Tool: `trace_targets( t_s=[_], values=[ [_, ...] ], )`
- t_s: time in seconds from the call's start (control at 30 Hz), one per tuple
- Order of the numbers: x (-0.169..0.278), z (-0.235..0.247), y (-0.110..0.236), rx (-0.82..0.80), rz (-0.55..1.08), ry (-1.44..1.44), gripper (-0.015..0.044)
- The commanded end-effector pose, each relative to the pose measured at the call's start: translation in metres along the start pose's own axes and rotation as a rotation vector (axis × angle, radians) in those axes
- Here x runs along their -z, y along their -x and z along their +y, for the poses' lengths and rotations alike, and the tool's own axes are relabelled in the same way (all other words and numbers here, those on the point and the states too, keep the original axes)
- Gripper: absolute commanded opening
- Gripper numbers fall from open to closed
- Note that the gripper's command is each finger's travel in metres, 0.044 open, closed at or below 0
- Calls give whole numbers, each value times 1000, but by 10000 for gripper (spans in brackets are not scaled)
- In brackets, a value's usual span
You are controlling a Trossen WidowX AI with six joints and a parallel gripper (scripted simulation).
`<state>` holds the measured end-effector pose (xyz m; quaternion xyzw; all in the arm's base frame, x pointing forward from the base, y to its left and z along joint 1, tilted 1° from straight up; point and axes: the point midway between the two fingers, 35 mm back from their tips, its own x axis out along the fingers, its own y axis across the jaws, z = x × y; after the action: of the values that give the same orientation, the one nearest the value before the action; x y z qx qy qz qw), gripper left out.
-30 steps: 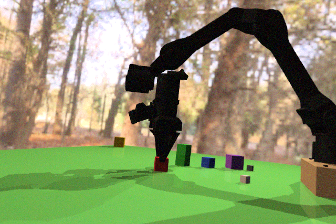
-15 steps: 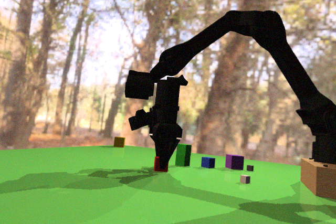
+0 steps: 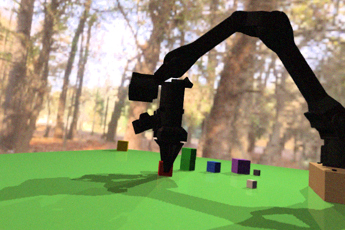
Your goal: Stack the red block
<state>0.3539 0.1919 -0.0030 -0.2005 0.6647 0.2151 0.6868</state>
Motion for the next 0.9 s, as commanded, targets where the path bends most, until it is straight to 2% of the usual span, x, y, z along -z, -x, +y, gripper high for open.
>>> trace_targets(
  t_s=[0.0,0.03,0.3,0.43,0.87],
  values=[
    [1,1,0,-3,2,4,177],
    [1,1,0,-3,2,4,151],
    [1,1,0,-3,2,4,98],
    [0,0,12,-3,1,4,0],
    [-1,0,83,-3,1,4,0]
  ],
)
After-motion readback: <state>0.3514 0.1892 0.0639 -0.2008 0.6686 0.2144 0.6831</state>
